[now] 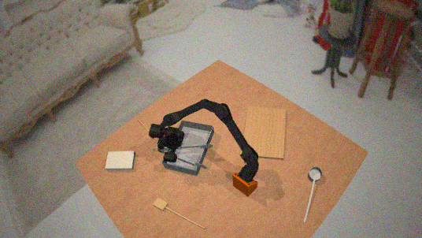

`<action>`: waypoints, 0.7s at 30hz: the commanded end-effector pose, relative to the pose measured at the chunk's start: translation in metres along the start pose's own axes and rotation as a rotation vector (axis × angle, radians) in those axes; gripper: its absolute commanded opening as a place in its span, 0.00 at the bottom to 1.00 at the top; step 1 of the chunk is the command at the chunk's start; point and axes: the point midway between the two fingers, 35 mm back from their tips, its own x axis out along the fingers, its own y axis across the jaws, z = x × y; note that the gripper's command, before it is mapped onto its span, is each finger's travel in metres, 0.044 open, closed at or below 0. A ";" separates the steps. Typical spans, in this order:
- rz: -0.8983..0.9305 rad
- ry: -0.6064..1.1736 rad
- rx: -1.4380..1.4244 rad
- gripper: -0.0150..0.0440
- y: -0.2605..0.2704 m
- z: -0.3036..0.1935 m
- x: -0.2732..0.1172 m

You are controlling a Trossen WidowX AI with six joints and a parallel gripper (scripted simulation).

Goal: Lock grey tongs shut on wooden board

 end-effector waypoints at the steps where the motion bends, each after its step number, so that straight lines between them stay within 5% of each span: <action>1: -0.005 0.005 -0.008 1.00 0.000 -0.002 0.008; 9: -0.006 0.006 -0.008 1.00 0.000 -0.004 0.017; 12: -0.001 0.003 0.000 0.87 0.000 -0.002 0.013; 21: -0.001 0.003 0.000 0.76 0.000 -0.002 0.013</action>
